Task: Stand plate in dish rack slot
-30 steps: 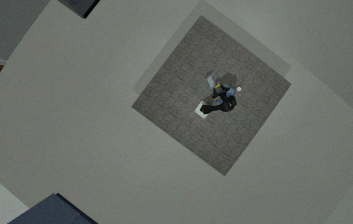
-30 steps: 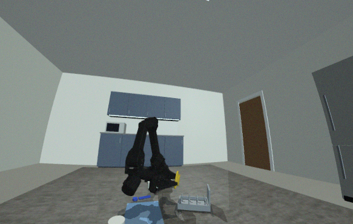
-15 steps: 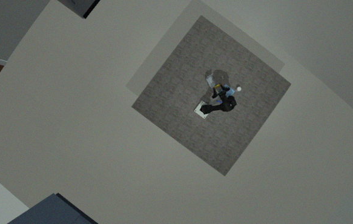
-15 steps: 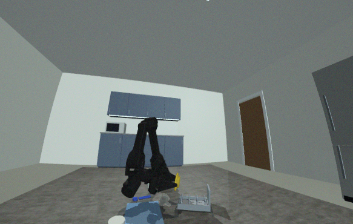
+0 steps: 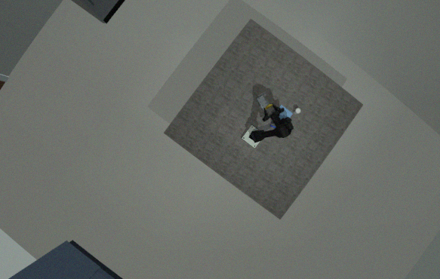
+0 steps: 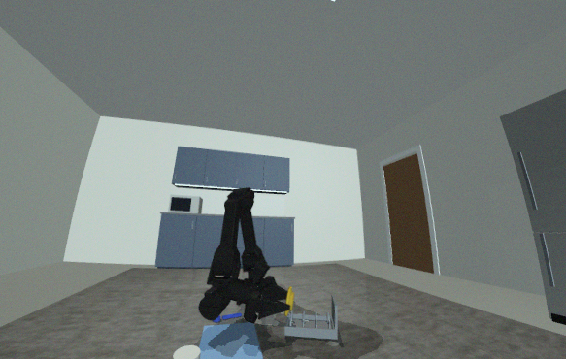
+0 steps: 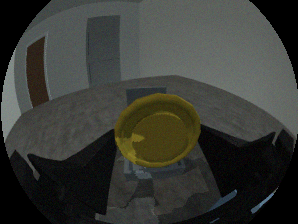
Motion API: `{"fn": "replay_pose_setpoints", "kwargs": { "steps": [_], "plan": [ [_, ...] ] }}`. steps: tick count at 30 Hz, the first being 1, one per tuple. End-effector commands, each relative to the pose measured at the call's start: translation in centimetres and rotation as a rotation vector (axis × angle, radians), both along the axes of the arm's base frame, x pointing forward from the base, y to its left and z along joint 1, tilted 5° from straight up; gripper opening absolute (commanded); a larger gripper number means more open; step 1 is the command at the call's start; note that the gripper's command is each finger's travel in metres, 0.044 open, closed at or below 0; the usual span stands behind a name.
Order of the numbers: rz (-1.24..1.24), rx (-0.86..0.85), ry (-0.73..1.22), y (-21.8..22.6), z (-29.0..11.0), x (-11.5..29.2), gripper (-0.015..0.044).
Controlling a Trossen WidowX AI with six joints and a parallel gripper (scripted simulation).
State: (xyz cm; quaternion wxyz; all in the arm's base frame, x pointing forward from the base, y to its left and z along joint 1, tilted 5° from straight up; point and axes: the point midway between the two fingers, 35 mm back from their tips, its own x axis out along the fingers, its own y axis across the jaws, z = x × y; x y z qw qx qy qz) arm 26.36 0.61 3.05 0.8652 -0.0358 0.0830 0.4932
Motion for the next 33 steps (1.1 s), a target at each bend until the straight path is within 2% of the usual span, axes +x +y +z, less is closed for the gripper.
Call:
{"fn": "replay_pose_setpoints", "kwargs": {
  "steps": [1,26,33],
  "plan": [
    [0.0,0.004,-0.002,0.4,0.0,0.2,0.0],
    [0.0,0.001,0.005,2.7,-0.1,1.2,0.0],
    [0.0,0.001,0.004,2.6,-2.1,1.1,0.0]
  ]
}}
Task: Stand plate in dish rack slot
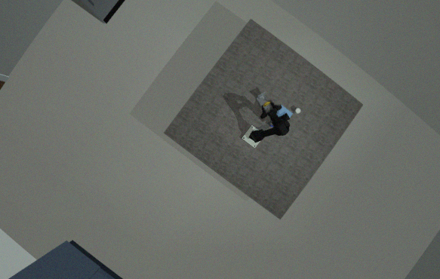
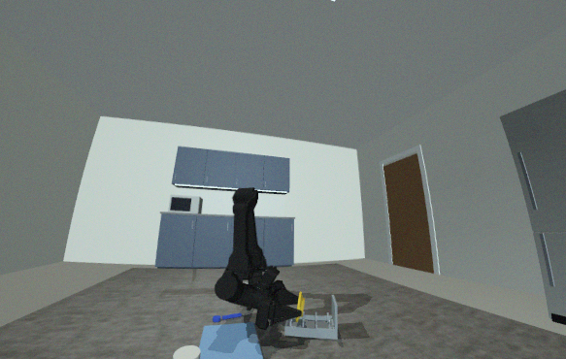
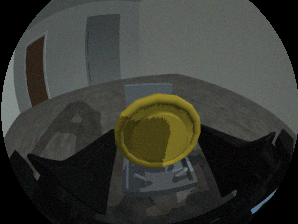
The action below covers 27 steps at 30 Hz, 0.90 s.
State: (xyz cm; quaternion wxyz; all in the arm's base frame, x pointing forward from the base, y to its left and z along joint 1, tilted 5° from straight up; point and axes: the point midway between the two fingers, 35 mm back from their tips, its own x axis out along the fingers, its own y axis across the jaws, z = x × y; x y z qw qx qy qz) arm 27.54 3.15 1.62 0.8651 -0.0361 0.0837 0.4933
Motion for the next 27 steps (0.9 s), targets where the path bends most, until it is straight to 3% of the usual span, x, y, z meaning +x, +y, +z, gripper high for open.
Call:
{"fn": "replay_pose_setpoints", "kwargs": {
  "steps": [1,13,27],
  "plan": [
    [0.0,0.002,0.003,0.04,-0.66,-0.12,0.0],
    [0.0,0.002,0.005,0.03,-0.22,-0.07,0.0],
    [0.0,0.003,0.006,0.04,-0.3,-0.09,0.0368]
  ]
}}
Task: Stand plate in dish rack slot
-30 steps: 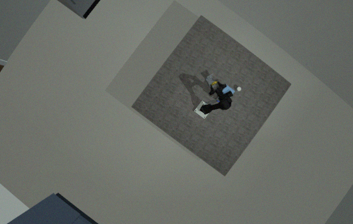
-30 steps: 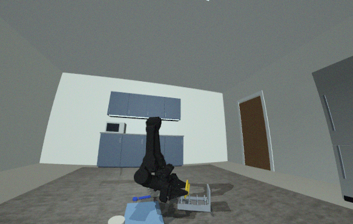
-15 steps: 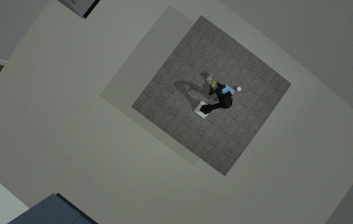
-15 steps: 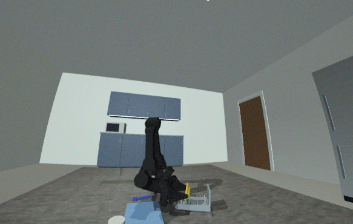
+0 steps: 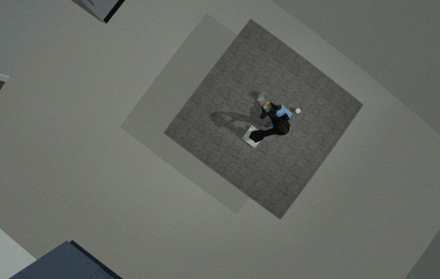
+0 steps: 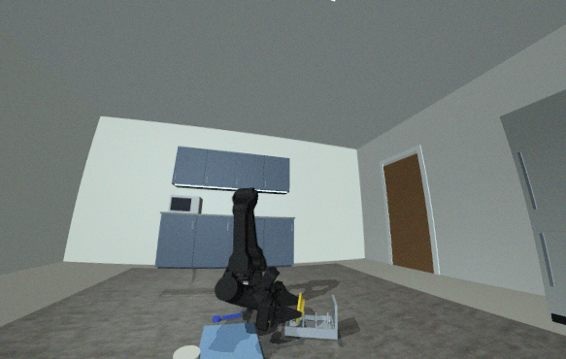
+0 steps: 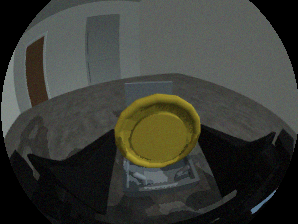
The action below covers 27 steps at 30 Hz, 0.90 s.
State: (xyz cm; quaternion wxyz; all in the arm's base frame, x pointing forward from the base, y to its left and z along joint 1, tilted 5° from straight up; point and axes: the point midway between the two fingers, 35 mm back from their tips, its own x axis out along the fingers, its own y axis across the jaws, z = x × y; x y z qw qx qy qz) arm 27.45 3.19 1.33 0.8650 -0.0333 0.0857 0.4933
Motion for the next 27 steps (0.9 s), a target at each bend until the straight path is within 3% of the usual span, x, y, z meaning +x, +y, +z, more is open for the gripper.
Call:
{"fn": "replay_pose_setpoints", "kwargs": {
  "steps": [1,9,20,27],
  "plan": [
    [0.0,0.0,0.0,0.0,0.0,0.0,0.0394],
    [0.0,0.0,0.0,0.0,0.1,0.1,0.04],
    [0.018,0.02,-0.017,0.1,10.8,1.4,0.04],
    [0.01,0.015,0.002,0.0,11.6,1.7,0.04]
  ]
}}
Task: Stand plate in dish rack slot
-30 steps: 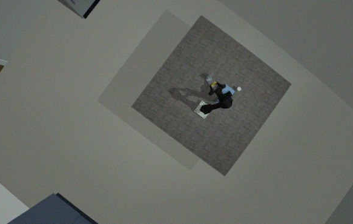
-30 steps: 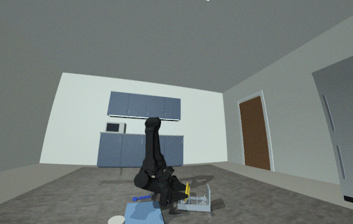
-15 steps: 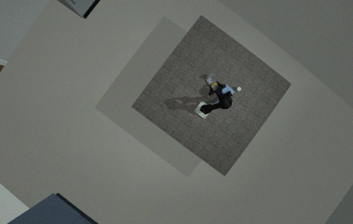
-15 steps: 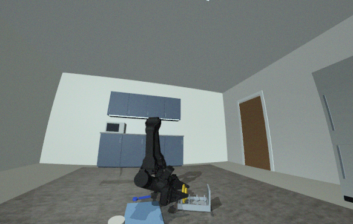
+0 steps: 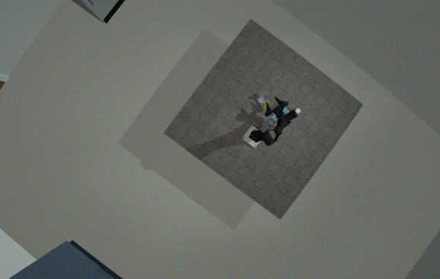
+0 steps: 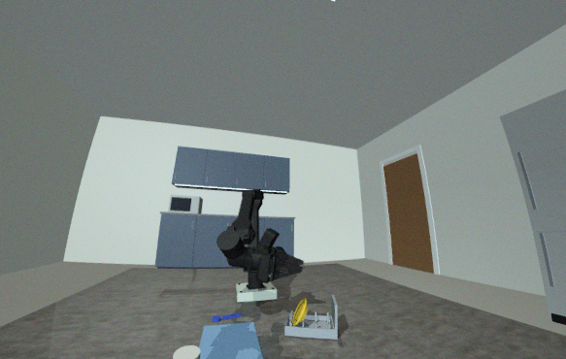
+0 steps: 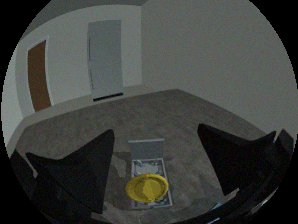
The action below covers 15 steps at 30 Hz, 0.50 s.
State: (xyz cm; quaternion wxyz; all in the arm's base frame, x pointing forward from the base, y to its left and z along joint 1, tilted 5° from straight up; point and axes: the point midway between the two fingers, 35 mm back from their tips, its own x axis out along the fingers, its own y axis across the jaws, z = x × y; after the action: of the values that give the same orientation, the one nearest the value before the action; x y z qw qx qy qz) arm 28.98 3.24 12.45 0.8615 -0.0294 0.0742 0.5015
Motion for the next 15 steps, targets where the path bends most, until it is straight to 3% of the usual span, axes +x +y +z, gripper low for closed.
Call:
{"fn": "replay_pose_setpoints", "kwargs": {
  "steps": [1,15],
  "plan": [
    [-0.019,-0.013,0.042,-0.2,0.4,0.4,0.04],
    [-0.222,-0.171,0.446,-2.6,0.9,2.6,0.04]
  ]
}}
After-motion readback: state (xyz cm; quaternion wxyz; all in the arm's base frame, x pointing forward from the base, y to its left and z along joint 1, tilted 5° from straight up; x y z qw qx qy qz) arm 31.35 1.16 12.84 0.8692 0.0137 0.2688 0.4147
